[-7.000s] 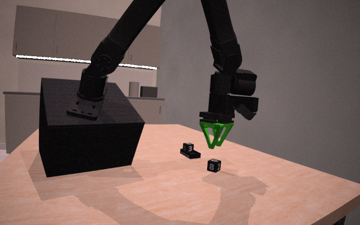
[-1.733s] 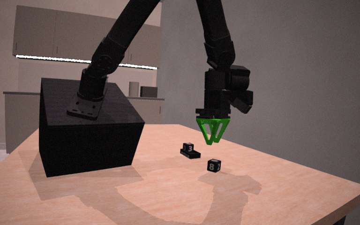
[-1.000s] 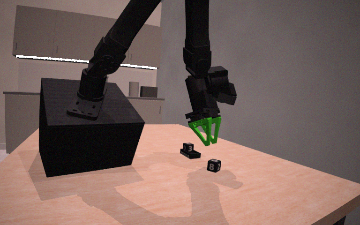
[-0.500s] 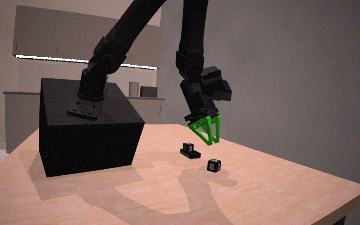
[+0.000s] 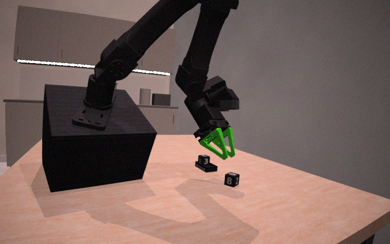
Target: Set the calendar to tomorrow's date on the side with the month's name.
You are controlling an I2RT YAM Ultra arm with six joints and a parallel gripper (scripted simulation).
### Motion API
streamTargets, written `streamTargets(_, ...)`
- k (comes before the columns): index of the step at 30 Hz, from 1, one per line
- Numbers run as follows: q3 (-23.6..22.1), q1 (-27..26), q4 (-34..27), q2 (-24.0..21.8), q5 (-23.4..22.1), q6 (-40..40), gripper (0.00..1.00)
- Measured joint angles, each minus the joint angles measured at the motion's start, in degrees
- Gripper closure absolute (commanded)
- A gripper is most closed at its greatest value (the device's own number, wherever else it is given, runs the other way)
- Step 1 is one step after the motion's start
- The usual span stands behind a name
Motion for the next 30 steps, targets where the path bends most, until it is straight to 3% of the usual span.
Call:
streamTargets(8, -0.09, 0.24, 4.66, 0.15, 1.68, -1.44, 0.55)
streamTargets(30, -0.09, -0.09, 6.88, 1.55, 2.03, -2.23, 0.55)
